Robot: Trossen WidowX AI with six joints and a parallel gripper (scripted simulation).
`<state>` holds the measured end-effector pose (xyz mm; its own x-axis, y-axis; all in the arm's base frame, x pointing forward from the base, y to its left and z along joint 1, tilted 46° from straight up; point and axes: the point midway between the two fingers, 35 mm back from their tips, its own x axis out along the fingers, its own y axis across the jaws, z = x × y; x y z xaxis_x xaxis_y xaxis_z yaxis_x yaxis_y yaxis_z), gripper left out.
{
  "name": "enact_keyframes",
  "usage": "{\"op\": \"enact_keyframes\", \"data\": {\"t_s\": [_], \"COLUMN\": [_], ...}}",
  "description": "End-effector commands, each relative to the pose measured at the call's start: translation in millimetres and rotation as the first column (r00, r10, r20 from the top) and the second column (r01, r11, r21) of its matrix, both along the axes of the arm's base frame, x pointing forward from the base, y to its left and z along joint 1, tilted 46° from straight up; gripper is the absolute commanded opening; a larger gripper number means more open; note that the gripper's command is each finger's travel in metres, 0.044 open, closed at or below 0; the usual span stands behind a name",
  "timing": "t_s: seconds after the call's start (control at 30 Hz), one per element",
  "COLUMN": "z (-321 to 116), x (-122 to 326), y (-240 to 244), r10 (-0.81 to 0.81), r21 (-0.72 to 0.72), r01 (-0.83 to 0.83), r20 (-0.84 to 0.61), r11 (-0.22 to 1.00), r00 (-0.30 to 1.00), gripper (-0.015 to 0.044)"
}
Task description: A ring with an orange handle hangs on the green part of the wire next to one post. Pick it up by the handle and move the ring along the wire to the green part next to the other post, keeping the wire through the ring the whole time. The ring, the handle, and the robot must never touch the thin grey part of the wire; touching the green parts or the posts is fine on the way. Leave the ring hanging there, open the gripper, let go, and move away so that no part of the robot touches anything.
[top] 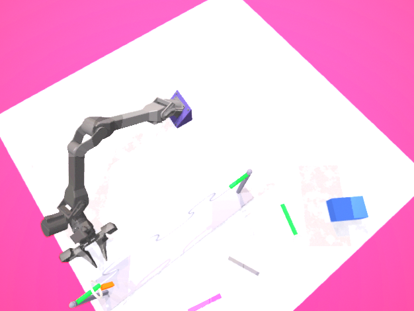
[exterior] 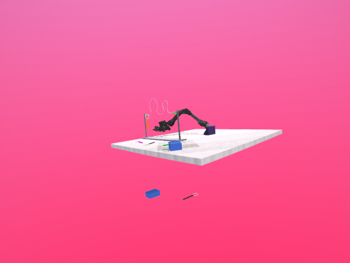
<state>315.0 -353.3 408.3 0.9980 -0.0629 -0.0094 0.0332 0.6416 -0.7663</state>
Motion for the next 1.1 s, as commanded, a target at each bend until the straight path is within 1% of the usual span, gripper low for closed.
{"op": "enact_keyframes", "data": {"t_s": [0.0,0.2,0.43,1.07], "z": [-15,-14,16,17], "x": [-20,-14,31,53], "y": [-19,-16,15,13], "r10": [0.026,0.027,0.027,0.027], "r21": [0.038,0.04,0.042,0.043], "r01": [-0.025,-0.026,-0.026,-0.026], "r20": [-0.017,-0.018,-0.012,-0.011], "r11": [0.999,0.999,0.999,0.999], "r00": [1.0,0.999,1.0,1.0], "gripper": [0.016,0.016,0.016,0.016]}}
